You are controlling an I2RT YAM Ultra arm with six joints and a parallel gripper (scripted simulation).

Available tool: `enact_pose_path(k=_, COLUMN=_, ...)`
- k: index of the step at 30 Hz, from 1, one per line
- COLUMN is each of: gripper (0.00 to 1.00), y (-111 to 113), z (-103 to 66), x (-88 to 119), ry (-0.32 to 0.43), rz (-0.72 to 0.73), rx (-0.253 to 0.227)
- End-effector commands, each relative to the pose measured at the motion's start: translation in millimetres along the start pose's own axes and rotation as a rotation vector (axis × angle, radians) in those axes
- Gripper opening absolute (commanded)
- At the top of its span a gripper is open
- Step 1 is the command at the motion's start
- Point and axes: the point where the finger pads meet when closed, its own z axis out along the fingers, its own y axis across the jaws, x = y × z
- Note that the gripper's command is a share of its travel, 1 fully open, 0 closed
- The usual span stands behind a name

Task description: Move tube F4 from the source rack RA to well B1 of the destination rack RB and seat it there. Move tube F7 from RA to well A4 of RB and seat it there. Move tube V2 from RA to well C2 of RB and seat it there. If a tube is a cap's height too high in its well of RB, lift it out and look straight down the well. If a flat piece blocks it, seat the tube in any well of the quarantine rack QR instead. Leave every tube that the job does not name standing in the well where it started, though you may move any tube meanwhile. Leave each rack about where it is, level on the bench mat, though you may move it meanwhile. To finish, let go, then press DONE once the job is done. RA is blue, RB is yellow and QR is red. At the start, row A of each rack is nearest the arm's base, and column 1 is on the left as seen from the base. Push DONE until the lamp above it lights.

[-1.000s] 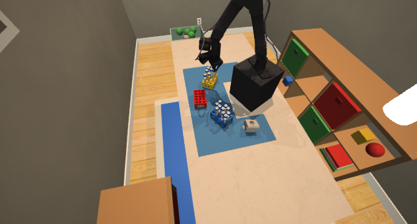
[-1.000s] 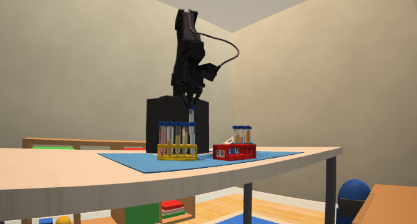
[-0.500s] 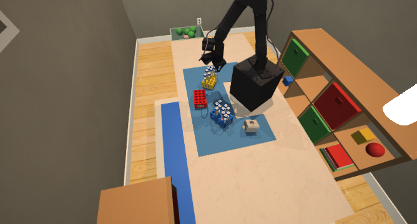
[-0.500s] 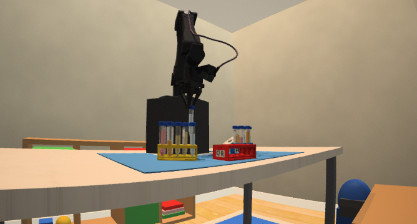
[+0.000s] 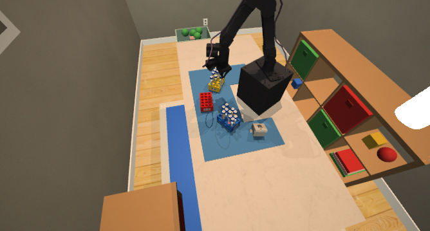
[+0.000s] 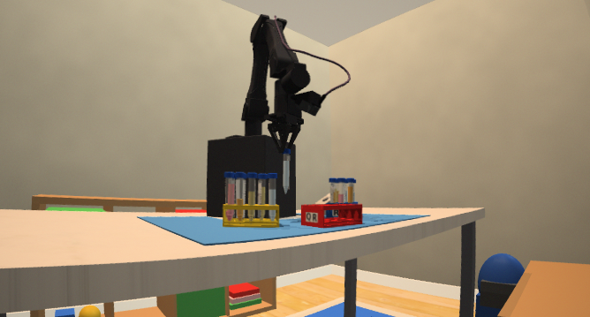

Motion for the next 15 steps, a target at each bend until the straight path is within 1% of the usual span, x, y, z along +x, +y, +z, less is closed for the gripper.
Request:
enact_pose_path(k=1, gripper=0.00, y=8, z=-0.8, x=-11, ry=0.006, rz=0.017, rx=-0.003)
enact_pose_path(k=11, gripper=0.00, y=33, z=-0.9, x=-34, ry=0.006, rz=0.017, rx=-0.001)
enact_pose_path(k=13, gripper=0.00, y=33, z=-0.9, x=-34, ry=0.006, rz=0.017, rx=-0.001)
enact_pose_path(k=15, gripper=0.00, y=38, z=-1.0, x=-38, ry=0.006, rz=0.017, rx=-0.001)
